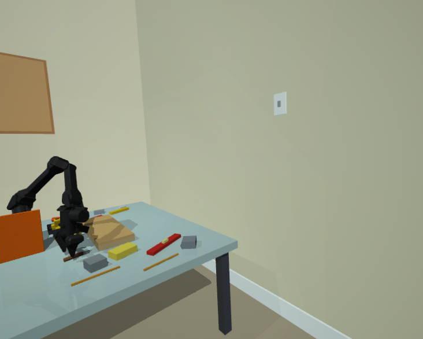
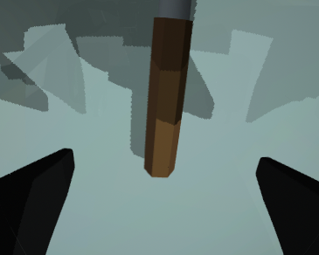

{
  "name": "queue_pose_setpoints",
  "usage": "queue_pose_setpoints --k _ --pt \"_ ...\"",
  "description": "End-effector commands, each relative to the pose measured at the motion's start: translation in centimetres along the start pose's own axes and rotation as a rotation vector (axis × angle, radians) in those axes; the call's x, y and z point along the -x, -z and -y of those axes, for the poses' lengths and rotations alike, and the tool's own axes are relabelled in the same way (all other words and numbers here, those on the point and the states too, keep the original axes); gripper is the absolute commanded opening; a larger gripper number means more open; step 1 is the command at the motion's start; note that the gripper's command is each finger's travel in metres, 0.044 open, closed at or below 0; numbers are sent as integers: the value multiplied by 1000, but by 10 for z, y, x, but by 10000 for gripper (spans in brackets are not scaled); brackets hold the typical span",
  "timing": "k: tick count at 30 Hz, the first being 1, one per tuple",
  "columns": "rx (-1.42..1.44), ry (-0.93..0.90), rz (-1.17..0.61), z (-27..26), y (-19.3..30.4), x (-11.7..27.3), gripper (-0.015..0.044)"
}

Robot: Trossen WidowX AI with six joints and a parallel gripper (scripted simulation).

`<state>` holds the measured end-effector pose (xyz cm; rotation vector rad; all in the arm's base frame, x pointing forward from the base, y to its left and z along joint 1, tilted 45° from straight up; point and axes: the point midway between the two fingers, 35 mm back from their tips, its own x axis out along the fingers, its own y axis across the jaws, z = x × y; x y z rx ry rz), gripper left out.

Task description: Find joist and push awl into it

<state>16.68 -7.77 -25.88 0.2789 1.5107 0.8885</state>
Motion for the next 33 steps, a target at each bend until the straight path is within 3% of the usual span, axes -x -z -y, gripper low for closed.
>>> queue_pose_setpoints --k 1,14,28,33 --pt "-6 -6 2 -2 0 -8 440" --pt "-5 -8 3 -3 -1 -25 440" --pt "-5 -8 3 -3 -1 -25 72" --pt "-5 -8 3 -3 -1 -25 39"
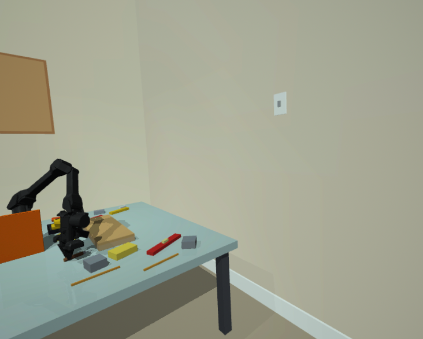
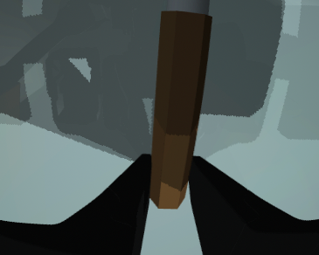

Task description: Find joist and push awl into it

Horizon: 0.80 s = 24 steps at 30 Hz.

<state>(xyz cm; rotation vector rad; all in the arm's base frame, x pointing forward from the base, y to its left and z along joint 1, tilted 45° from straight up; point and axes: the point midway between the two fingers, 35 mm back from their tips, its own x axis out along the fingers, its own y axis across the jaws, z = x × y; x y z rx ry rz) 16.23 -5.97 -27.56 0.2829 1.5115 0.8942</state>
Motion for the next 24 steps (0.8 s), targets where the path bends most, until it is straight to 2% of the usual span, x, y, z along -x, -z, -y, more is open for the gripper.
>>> queue_pose_setpoints --k 1,3,7,19,24 --pt "-6 -2 4 0 0 0 32" --pt "-6 -1 4 0 -1 3 0" --pt "-6 1 3 3 -1 24 0" --pt "-8 4 0 3 9 118 0" --pt "13 19 -15 3 10 124 0"
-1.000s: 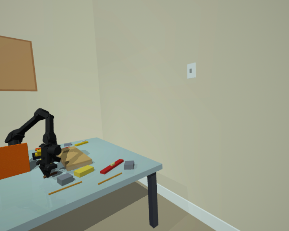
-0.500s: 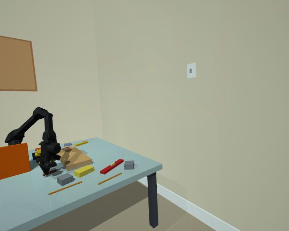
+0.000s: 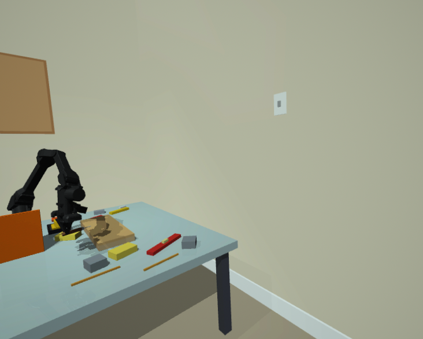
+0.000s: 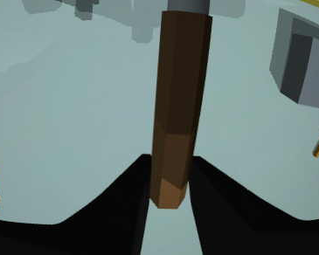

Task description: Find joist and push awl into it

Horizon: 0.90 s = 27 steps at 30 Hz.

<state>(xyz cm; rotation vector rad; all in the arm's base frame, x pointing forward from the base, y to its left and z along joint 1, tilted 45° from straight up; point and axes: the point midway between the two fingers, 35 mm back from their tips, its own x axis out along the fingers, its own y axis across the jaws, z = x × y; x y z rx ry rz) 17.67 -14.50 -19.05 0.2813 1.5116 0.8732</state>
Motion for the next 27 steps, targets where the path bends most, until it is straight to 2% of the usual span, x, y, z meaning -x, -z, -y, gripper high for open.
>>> queue_pose_setpoints --k 1,12,27 --pt "44 19 -35 -1 1 4 0" --pt "459 323 -351 18 -16 24 0" --pt "929 733 -835 19 -69 82 0"
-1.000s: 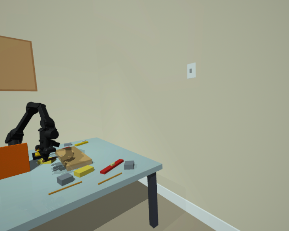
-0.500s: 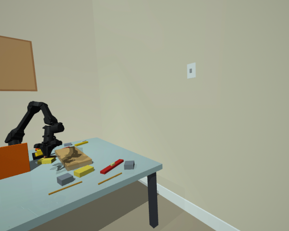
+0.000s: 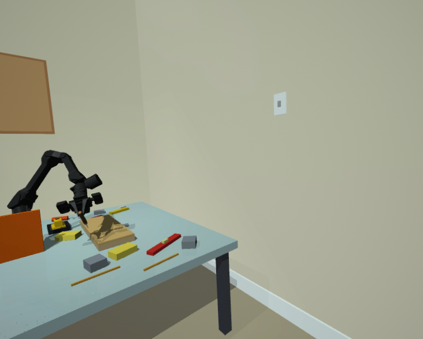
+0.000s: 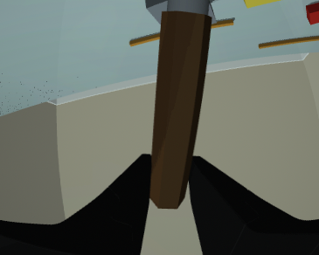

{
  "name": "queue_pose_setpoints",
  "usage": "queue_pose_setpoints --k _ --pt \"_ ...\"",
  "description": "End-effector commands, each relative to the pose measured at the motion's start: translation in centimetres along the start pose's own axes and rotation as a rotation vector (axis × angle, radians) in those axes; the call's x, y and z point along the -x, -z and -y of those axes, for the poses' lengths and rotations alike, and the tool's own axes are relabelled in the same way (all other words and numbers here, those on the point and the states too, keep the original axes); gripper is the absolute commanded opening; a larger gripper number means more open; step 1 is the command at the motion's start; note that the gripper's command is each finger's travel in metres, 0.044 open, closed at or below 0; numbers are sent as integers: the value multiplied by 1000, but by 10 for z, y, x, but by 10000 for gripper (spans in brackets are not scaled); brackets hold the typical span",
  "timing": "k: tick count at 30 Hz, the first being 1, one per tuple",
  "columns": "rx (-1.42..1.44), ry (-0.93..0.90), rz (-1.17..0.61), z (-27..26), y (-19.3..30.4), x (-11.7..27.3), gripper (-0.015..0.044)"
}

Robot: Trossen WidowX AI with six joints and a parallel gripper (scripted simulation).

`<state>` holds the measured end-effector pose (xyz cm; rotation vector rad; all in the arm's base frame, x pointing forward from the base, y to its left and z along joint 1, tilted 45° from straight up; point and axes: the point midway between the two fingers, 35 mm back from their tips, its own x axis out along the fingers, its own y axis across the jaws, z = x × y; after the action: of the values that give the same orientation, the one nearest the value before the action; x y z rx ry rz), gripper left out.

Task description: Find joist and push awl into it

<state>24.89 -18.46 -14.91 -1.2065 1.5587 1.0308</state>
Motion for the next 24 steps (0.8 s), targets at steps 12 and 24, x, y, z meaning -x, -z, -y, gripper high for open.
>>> queue_pose_setpoints --k 12,24 --pt "235 200 -309 34 3 53 0" --pt "269 232 -297 61 -41 90 0"
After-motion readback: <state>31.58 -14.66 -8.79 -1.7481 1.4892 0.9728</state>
